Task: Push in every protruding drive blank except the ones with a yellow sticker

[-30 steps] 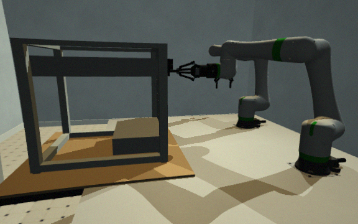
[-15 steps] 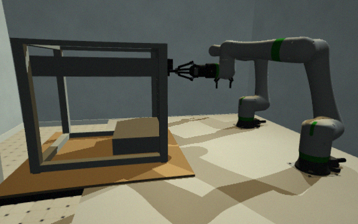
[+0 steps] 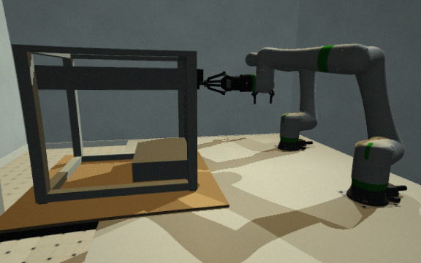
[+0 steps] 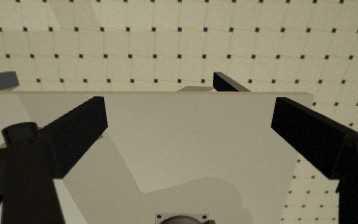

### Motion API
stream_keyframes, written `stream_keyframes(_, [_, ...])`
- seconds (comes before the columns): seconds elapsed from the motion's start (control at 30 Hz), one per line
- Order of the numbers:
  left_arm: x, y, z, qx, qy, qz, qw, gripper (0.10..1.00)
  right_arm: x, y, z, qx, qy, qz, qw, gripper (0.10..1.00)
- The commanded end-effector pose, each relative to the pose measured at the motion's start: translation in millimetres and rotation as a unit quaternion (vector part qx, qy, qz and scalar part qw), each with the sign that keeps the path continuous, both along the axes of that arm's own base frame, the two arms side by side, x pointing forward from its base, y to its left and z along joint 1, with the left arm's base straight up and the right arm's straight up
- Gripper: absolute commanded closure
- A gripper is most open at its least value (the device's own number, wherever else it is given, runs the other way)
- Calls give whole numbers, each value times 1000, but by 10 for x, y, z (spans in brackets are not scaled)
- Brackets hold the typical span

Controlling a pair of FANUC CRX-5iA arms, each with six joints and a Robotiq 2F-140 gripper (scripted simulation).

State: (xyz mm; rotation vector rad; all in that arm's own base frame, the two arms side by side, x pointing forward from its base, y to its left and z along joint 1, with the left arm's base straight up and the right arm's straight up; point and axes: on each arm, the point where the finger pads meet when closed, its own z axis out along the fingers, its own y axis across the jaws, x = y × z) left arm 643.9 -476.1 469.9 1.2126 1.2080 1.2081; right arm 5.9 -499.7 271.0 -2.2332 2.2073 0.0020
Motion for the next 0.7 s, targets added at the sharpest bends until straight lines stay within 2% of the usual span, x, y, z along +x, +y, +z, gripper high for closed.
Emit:
stream_keyframes(0.0, [0, 2, 16, -1, -1, 0, 1000, 999, -2, -3, 10, -1, 0, 0, 1000, 98])
stream_keyframes(0.67, [30, 2, 17, -1, -1, 0, 1000, 999, -2, -3, 10, -1, 0, 0, 1000, 98])
